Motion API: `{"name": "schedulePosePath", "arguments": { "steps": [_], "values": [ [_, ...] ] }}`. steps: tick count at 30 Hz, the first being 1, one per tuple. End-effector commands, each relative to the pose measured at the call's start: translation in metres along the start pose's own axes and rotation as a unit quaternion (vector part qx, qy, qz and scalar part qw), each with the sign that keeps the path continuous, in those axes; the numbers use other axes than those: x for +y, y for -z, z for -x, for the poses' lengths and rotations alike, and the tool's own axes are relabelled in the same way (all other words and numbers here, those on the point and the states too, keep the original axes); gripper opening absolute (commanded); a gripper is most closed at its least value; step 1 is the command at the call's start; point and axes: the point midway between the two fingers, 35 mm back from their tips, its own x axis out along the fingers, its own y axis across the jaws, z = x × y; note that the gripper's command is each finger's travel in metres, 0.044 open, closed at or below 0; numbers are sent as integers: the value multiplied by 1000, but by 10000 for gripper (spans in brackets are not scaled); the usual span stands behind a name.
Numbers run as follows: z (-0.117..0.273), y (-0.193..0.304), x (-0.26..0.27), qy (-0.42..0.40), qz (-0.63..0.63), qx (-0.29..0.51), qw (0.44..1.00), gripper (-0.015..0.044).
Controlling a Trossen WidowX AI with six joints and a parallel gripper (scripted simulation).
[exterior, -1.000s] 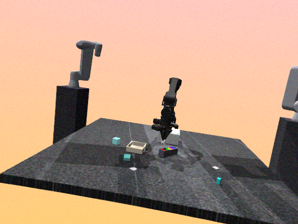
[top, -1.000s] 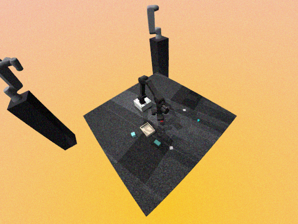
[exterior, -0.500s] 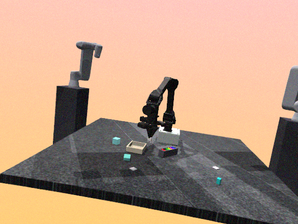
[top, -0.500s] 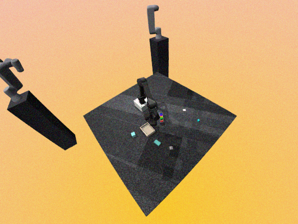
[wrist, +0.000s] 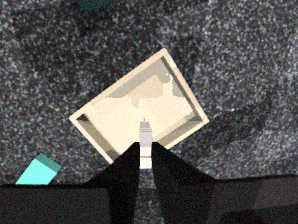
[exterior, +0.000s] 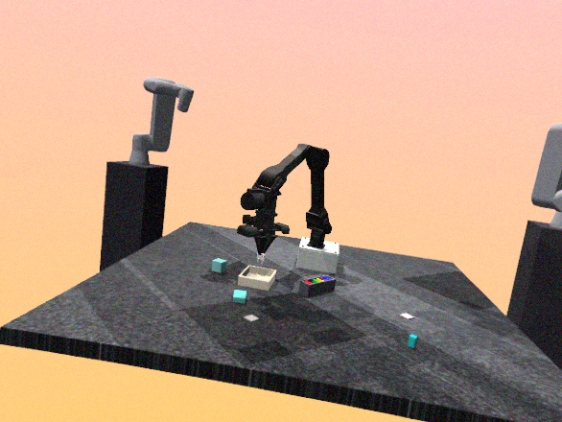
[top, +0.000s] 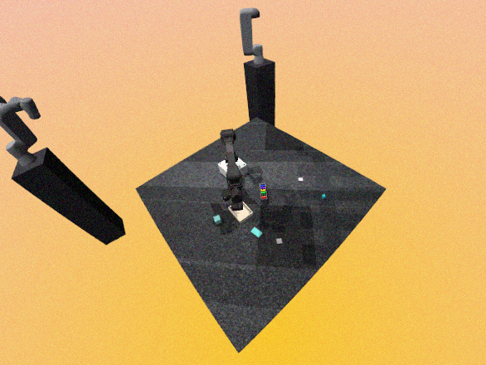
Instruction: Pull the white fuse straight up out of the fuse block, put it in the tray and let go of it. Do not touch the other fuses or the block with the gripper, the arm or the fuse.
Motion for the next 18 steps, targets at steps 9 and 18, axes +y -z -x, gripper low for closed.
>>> {"name": "schedulePosePath", "arguments": {
  "steps": [9, 18],
  "values": [
    [-14, 0, 2, -1, 7, 3, 1000, 0],
    [-29, 0, 2, -1, 7, 3, 1000, 0]
  ]
}}
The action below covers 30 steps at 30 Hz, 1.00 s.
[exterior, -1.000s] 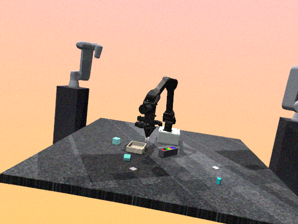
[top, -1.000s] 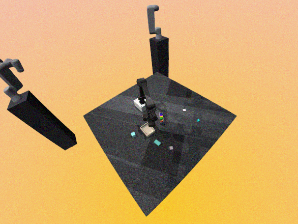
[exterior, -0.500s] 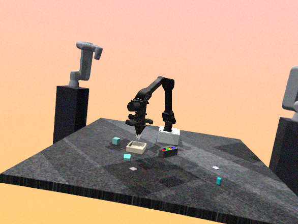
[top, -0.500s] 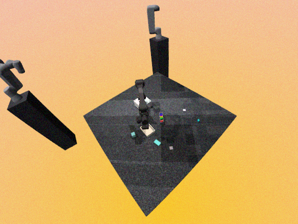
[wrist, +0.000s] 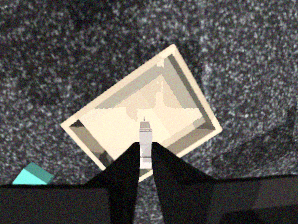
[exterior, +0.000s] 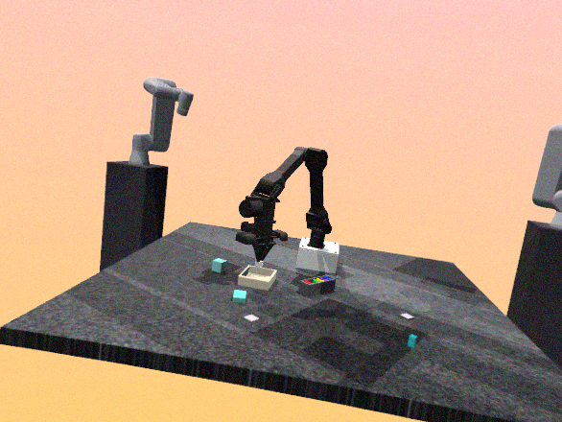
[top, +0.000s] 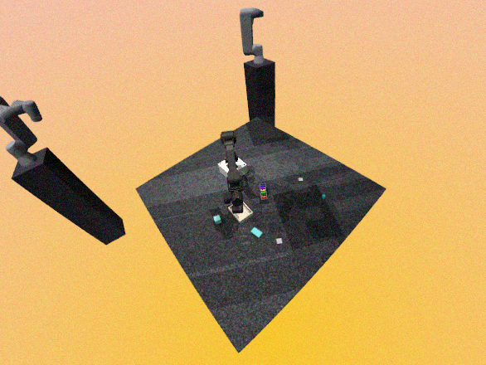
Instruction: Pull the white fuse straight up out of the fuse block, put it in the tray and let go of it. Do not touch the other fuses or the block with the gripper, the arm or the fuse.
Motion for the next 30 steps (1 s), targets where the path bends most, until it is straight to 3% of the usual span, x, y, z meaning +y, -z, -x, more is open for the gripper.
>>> {"name": "schedulePosePath", "arguments": {
  "steps": [1, 7, 20, 23, 30],
  "values": [
    [-6, 1, -1, 1, 2, 2, 1000, 0],
    [-15, 1, -1, 1, 2, 2, 1000, 0],
    [-8, 0, 0, 0, 1, 0, 1000, 330],
    [22, 0, -1, 1, 2, 2, 1000, 330],
    [25, 0, -1, 1, 2, 2, 1000, 330]
  ]
}}
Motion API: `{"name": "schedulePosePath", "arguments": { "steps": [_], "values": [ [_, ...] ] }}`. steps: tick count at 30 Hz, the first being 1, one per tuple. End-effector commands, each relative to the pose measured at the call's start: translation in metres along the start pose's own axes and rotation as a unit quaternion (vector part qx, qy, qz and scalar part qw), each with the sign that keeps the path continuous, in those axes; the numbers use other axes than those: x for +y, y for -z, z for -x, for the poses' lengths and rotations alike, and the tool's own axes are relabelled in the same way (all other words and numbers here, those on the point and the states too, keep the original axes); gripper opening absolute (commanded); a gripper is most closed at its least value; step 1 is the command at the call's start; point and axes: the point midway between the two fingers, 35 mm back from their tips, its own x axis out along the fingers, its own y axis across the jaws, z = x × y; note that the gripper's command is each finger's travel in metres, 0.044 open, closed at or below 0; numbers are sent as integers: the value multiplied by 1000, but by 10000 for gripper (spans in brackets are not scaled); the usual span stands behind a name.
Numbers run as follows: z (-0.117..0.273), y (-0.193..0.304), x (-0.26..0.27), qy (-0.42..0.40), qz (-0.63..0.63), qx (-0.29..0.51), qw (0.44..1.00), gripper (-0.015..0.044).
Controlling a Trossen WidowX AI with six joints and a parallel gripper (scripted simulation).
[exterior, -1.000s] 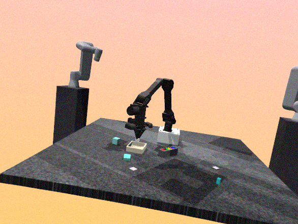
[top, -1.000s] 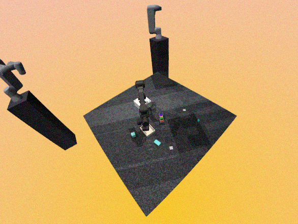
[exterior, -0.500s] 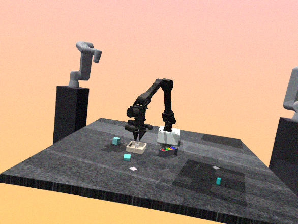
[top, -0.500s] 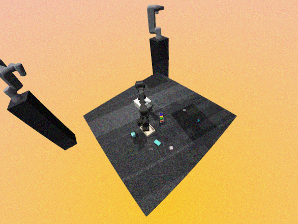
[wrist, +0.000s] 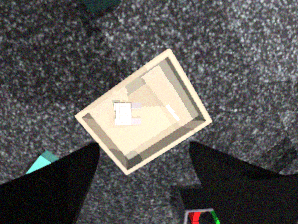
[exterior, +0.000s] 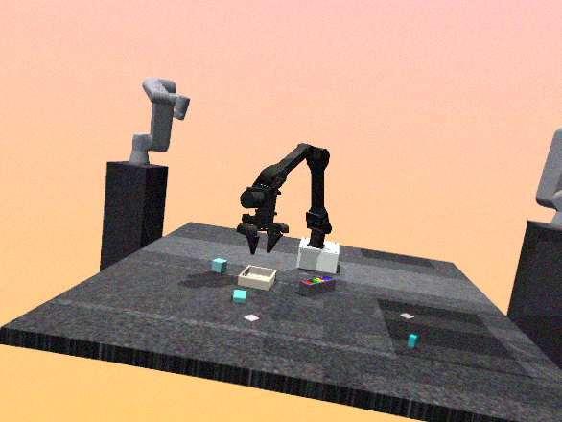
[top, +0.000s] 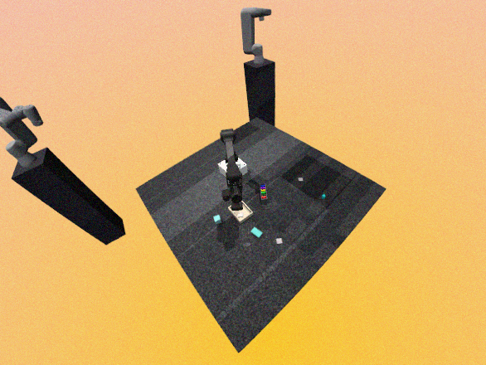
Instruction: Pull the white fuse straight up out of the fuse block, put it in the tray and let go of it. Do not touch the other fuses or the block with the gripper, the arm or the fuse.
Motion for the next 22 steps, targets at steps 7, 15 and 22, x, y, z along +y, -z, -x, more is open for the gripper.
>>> {"name": "schedulePosePath", "arguments": {
  "steps": [7, 15, 22],
  "values": [
    [-2, 0, -1, 5, 0, -1, 1000, 330],
    [-2, 0, -1, 5, 0, -1, 1000, 330],
    [-2, 0, -1, 5, 0, -1, 1000, 330]
  ]
}}
